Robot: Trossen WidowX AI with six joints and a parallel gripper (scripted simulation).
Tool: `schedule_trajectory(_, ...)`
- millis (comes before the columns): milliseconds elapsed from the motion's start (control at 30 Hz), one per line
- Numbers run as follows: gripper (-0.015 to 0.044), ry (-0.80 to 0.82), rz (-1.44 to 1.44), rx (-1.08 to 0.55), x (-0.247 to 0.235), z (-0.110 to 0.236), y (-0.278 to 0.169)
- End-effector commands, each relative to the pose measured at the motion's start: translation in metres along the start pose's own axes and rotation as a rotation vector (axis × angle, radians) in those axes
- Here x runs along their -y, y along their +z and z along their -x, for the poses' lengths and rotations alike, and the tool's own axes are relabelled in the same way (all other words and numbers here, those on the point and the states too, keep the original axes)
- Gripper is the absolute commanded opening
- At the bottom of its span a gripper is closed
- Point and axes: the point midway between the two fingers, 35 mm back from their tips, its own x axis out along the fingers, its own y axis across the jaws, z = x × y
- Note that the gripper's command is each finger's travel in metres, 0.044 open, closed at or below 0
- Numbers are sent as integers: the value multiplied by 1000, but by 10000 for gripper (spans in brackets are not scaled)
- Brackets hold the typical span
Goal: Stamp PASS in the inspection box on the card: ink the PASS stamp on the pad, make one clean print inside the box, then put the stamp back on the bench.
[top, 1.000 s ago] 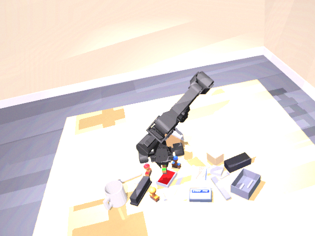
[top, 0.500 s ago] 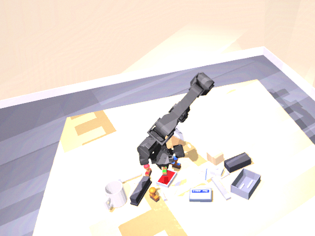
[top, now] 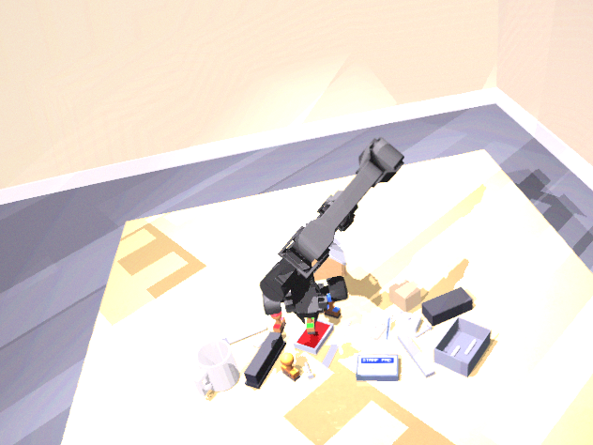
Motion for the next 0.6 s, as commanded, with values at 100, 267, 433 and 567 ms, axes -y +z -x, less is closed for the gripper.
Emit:
schedule_trajectory(100,0,6,-6,1,-1,-6,-1)
schedule_trajectory(267,0,7,-6,1,-1,-9,-1)
schedule_trajectory(433,0,7,-6,1,-1,-12,-2)
schedule_trajectory(567,0,7,-5,1,-1,-15,-2)
